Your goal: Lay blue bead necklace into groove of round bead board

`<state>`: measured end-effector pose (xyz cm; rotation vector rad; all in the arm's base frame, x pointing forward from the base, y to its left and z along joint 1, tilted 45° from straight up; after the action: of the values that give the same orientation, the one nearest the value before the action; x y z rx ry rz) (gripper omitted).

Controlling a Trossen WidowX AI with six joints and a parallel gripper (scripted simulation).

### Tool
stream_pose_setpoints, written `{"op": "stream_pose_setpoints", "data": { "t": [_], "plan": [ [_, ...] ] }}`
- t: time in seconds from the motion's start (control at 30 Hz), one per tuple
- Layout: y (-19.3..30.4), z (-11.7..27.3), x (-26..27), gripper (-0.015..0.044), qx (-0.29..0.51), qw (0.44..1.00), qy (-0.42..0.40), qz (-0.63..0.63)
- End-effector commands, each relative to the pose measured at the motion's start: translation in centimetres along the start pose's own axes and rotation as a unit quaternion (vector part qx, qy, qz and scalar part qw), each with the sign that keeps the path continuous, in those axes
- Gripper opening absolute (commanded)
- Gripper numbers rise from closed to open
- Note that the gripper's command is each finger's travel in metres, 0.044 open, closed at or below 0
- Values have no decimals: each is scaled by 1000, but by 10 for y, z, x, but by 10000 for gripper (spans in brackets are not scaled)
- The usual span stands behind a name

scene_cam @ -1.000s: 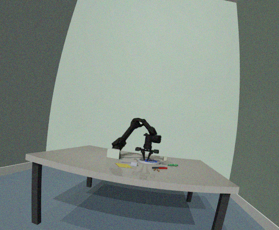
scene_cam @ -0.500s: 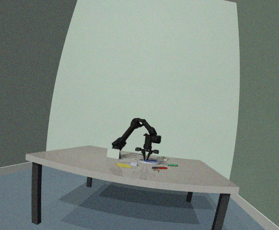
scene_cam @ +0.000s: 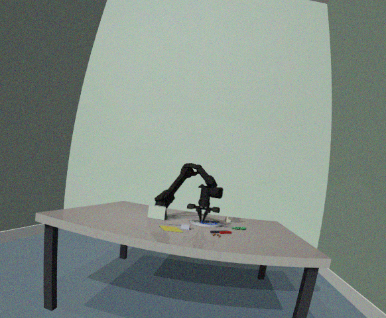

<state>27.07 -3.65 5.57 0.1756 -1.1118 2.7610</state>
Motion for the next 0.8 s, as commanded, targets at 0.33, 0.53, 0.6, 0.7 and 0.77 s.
{"op": "stream_pose_setpoints", "data": {
  "t": [0.33, 0.53, 0.6, 0.7, 0.77],
  "plan": [
    [0, 6, 1, 0, -3, 1000, -2, -3],
    [6, 6, 7, 0, -3, 1000, -2, -4],
    [9, 6, 10, 0, -3, 1000, -2, -4],
    [10, 6, 10, 0, -3, 1000, -2, -4],
    [10, 6, 10, 0, -3, 1000, -2, -4]
  ]
}}
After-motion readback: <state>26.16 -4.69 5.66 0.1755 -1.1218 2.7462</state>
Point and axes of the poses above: the point midway between the two fingers, 35 mm back from their tips, its own z axis back along the fingers, its own x axis across the jaws, y = z × x, the point moved 7 cm from there along z, back along the fingers, and after that the axes turned 12 degrees about -z, right-handed, at the moved point
